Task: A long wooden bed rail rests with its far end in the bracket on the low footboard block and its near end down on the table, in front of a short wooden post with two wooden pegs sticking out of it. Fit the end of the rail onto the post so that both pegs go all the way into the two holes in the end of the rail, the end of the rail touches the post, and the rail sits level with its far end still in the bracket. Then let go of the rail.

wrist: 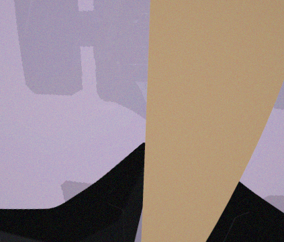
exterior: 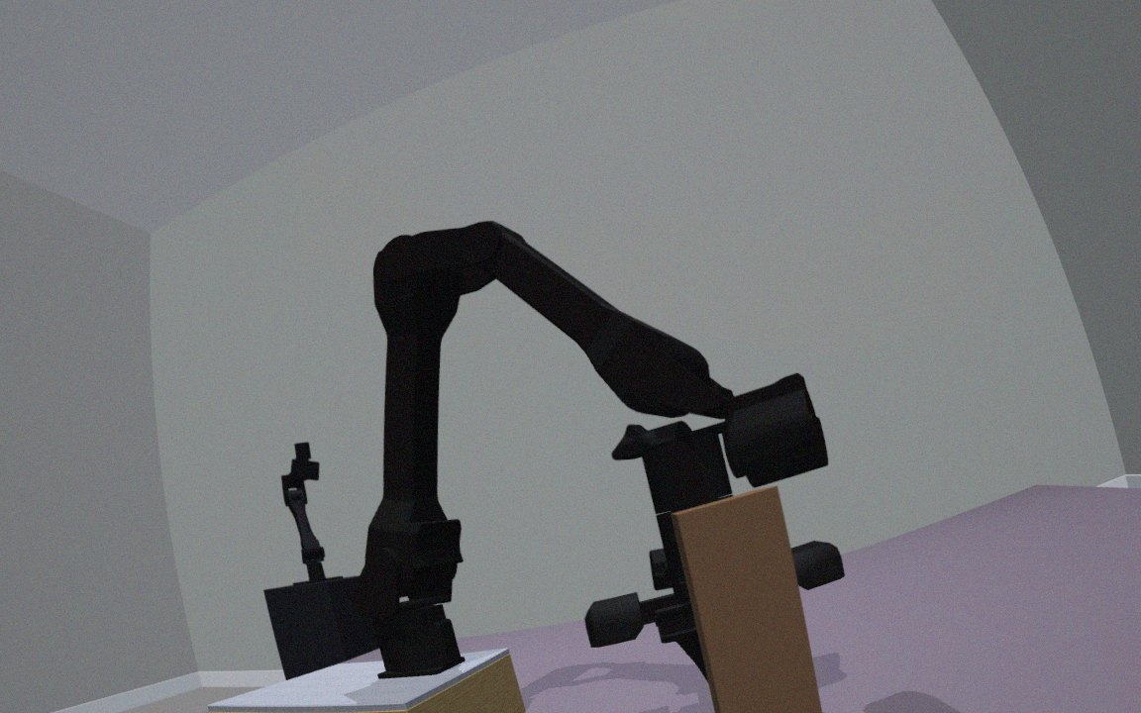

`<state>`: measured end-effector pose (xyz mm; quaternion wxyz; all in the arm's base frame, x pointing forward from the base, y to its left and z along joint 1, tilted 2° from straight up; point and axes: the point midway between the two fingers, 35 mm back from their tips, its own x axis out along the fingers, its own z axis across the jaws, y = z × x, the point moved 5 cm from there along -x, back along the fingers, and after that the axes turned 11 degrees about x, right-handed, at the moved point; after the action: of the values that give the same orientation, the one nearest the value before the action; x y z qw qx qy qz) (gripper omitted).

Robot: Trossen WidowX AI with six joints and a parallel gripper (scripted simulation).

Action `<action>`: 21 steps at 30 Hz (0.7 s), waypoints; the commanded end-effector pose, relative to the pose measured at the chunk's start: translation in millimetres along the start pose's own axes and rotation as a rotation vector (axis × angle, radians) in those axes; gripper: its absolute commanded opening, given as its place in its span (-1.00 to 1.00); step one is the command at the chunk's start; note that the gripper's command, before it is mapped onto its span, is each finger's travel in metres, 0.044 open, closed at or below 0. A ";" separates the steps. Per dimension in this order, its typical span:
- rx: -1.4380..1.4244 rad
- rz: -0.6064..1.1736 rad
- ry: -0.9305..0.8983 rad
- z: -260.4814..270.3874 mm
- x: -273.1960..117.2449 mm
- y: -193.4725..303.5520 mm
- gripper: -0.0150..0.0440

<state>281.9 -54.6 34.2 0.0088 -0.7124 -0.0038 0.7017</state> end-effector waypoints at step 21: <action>0.002 -0.004 0.000 -1.7 -11.1 0.1 -0.49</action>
<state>281.4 -55.7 41.0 0.0081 -0.7092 -0.0012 0.7049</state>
